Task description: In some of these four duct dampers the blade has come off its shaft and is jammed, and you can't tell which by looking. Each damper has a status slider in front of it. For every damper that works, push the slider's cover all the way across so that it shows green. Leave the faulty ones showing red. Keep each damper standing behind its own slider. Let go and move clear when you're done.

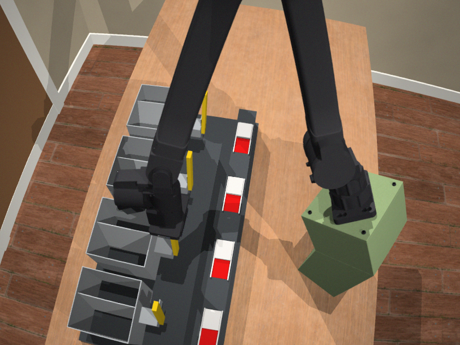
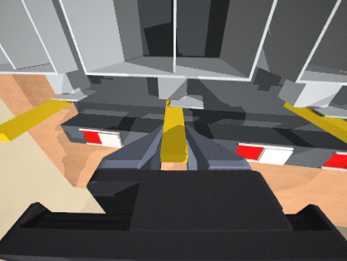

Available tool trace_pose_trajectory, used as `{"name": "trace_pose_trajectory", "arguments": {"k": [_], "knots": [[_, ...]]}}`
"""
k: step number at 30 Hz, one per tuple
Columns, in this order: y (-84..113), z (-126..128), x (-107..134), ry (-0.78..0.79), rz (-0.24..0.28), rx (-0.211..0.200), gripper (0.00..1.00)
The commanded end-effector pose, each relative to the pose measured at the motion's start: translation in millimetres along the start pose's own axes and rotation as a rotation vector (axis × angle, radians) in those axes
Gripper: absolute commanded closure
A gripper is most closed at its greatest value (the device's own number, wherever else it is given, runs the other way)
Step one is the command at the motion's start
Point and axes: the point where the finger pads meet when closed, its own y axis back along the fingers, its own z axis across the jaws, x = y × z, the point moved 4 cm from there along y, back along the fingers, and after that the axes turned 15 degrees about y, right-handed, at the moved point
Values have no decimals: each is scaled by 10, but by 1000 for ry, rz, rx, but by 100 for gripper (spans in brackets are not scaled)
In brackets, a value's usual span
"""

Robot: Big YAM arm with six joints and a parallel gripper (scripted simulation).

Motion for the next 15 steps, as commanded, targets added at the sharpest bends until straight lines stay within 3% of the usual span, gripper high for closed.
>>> {"name": "trace_pose_trajectory", "arguments": {"k": [1, 15], "knots": [[-31, 21, -73, 0, 12, 4, 75], [-31, 22, -73, 1, 12, 3, 64]]}}
